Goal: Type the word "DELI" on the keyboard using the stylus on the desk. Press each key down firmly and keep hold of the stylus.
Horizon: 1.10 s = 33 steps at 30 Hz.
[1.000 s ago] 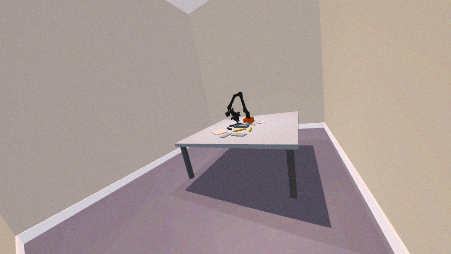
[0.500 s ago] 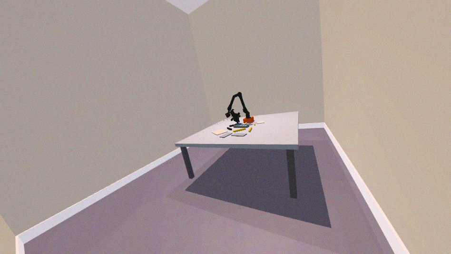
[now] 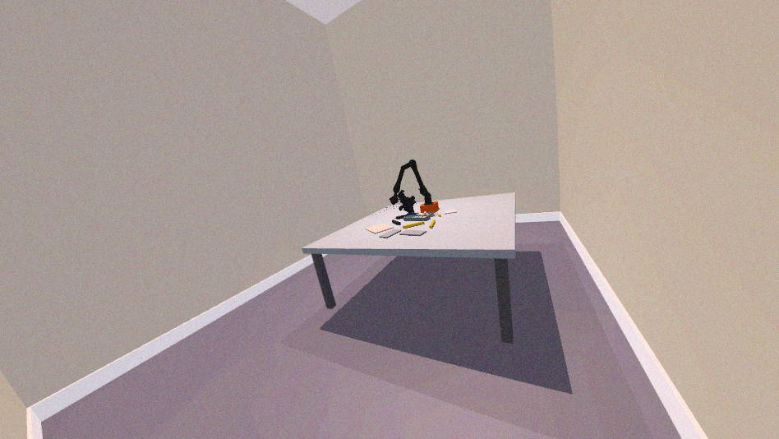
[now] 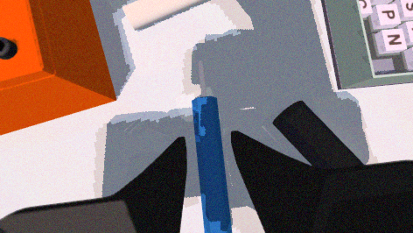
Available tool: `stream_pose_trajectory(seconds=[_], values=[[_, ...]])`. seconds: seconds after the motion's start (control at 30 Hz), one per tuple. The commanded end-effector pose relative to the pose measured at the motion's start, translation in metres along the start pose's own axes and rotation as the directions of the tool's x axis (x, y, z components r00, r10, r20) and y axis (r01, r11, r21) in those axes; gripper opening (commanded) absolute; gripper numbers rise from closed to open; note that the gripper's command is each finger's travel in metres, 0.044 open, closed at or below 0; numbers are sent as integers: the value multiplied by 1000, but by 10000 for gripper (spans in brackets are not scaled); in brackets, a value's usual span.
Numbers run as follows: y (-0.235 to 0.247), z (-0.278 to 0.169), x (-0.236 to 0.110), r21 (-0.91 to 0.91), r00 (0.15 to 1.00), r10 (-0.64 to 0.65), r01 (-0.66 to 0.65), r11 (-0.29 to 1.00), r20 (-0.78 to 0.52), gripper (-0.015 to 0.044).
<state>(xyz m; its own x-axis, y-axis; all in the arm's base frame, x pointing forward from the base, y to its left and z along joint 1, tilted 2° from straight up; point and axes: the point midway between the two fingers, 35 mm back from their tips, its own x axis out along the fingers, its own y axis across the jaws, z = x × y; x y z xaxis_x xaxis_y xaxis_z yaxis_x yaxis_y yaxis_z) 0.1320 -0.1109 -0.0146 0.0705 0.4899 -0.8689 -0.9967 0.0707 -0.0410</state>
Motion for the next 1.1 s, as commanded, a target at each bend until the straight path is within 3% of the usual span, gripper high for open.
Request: stream_pose_trajectory(seconds=[0.0,0.17,0.33,0.43,0.73,1.07], values=[[0,-1,4,4,1000,-3,3,1000,5,150],[0,-1,5,4,1000,-3,3,1000,5,150],[0,-2,4,1,1000,1,-1,1000,1,19],[0,-2,4,1,1000,1,-1,1000,1,0],[0,0,-1,1,1000,1,-1,1000,1,0],[0,23,-39,1,1000,0,0,1000,2,0]])
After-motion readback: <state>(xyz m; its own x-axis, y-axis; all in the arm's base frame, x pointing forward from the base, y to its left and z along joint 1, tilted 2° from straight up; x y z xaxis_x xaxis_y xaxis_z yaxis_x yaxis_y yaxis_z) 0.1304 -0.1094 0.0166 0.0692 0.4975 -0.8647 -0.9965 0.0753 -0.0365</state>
